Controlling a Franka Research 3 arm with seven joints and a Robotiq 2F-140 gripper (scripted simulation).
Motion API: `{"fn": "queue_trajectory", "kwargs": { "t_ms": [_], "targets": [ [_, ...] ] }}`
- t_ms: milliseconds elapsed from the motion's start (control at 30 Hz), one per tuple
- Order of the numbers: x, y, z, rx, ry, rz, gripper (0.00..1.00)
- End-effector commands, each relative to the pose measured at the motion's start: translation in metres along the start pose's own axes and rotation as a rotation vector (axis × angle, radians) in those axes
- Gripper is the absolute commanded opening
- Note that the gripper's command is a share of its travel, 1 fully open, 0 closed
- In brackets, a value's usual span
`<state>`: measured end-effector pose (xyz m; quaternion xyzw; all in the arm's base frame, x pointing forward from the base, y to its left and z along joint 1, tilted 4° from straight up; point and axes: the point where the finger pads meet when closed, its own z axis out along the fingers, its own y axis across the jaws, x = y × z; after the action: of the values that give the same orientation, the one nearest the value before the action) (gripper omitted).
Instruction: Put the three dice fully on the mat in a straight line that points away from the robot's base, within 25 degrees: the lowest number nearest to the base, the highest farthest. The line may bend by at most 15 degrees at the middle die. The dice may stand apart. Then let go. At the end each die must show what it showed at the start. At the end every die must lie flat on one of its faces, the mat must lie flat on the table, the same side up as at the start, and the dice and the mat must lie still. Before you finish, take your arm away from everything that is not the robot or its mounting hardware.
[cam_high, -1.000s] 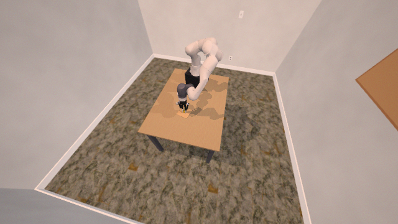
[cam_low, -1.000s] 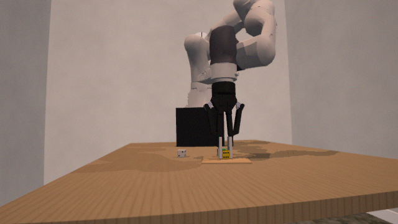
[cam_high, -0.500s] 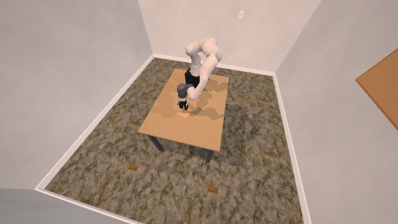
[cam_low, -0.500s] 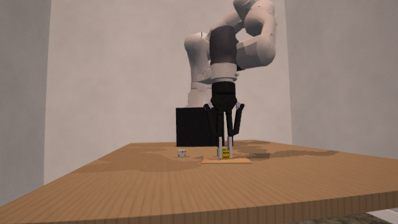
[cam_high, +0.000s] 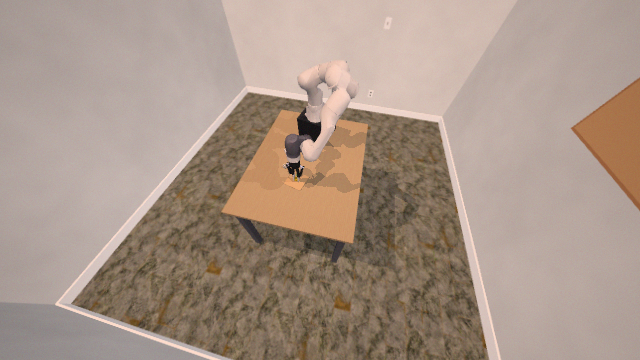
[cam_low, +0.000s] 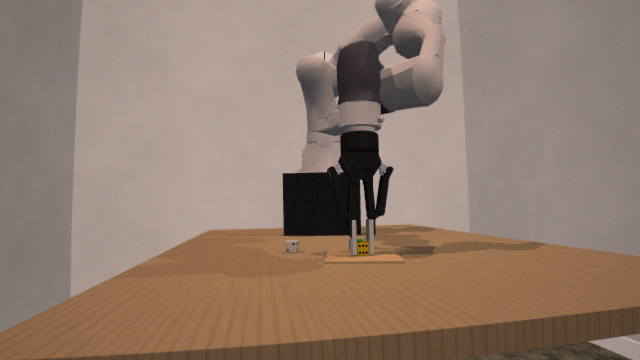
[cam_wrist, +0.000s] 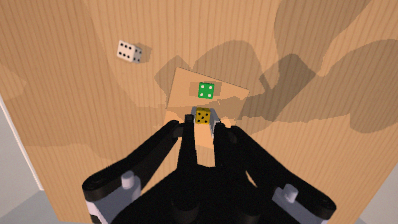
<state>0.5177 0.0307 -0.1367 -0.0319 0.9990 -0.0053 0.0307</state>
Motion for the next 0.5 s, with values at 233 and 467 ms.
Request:
{"fn": "queue_trajectory", "kwargs": {
  "t_ms": [233,467],
  "targets": [
    [-0.0014,0.0001,0.0002,0.000,-0.004,-0.001,0.25],
    [-0.0014,0.0001,0.0002,0.000,-0.004,-0.001,0.25]
  ]
}}
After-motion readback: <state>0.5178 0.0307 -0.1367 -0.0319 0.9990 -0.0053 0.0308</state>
